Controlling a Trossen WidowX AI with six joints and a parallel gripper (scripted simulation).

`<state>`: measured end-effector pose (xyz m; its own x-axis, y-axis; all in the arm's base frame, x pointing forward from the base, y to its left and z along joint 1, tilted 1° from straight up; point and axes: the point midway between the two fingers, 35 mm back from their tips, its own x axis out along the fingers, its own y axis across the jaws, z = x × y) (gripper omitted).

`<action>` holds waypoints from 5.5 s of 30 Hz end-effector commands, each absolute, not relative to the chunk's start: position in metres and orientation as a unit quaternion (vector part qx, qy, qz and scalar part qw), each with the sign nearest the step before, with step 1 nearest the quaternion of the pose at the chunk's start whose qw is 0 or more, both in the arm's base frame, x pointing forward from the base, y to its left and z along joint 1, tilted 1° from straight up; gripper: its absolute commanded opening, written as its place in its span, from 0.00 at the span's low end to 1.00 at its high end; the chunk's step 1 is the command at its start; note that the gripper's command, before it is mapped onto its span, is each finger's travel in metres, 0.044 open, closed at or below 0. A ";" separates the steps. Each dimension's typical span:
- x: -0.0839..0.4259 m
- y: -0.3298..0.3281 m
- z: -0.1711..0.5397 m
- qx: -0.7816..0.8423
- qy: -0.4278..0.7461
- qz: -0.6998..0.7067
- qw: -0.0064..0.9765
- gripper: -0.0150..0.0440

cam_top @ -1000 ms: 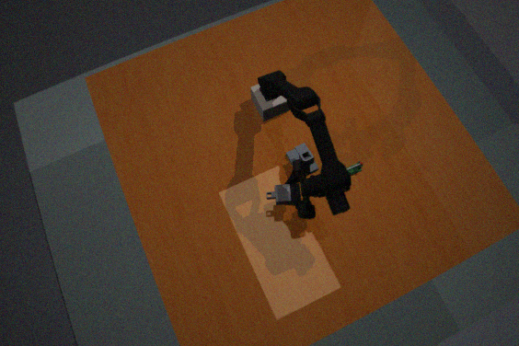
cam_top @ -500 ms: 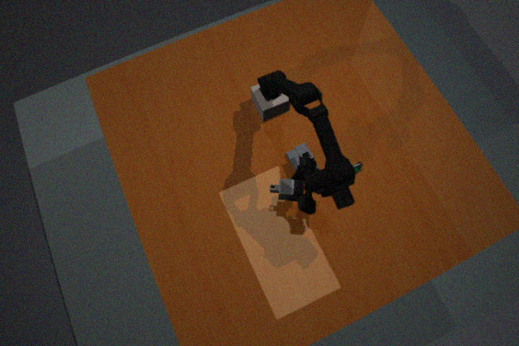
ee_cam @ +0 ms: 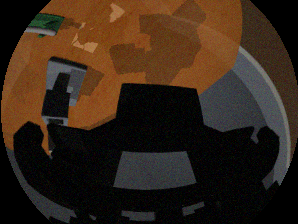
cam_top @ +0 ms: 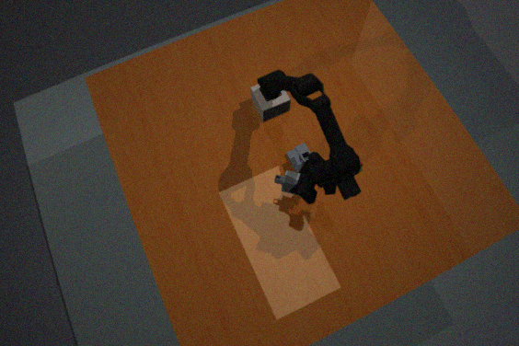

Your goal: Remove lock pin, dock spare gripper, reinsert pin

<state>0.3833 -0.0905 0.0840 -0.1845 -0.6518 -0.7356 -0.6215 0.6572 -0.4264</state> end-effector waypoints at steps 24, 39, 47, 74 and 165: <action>0.360 -0.059 0.111 -0.273 0.697 -0.245 0.616 0.25; 0.345 -0.044 0.120 -0.171 0.631 -0.354 0.669 0.25; 0.336 -0.036 0.124 -0.112 0.589 -0.405 0.690 0.25; 0.304 -0.015 0.135 0.103 0.420 -0.542 0.721 0.25; 0.282 0.001 0.070 0.362 0.203 -0.616 0.670 0.25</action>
<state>0.2813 0.0017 0.0732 0.1601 -0.6699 -0.7250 0.9708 -0.0262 0.2386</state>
